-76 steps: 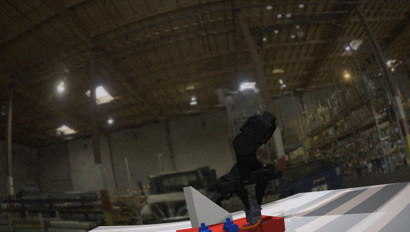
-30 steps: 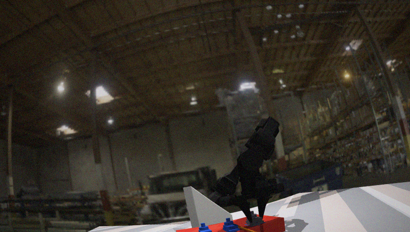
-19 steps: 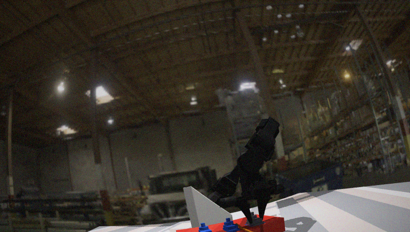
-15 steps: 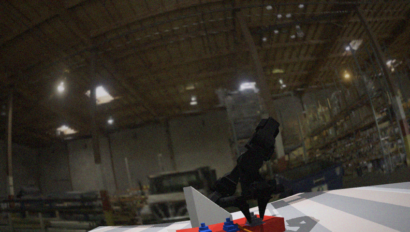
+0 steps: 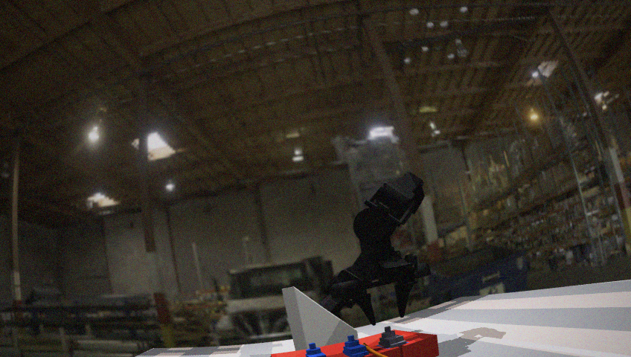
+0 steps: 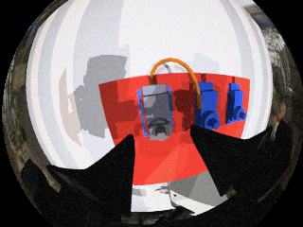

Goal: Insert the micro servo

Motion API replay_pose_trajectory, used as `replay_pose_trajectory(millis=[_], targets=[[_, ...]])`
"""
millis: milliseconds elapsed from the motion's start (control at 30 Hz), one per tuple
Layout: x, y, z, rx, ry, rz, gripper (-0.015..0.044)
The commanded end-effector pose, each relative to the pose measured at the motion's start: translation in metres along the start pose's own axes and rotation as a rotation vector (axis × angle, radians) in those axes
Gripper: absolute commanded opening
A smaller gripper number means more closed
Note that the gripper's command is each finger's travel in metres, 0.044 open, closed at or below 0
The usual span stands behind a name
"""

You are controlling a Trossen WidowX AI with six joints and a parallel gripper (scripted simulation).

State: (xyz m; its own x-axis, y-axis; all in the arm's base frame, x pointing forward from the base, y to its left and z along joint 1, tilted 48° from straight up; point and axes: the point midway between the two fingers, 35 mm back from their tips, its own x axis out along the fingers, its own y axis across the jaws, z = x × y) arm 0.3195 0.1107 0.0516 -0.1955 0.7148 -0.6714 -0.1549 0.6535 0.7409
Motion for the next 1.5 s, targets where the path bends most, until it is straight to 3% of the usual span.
replay_pose_trajectory(millis=[0,100,400,633,1467], targets=[[-0.028,-0.005,-0.036,0.006,-0.003,-0.012,0.0371],[-0.050,-0.003,-0.081,0.003,0.003,-0.008,0.0440],[-0.056,-0.002,-0.092,0.002,0.005,-0.006,0.0440],[-0.098,-0.001,-0.090,0.006,-0.002,-0.002,0.0440],[-0.100,-0.001,-0.090,0.007,-0.002,-0.002,0.0440]])
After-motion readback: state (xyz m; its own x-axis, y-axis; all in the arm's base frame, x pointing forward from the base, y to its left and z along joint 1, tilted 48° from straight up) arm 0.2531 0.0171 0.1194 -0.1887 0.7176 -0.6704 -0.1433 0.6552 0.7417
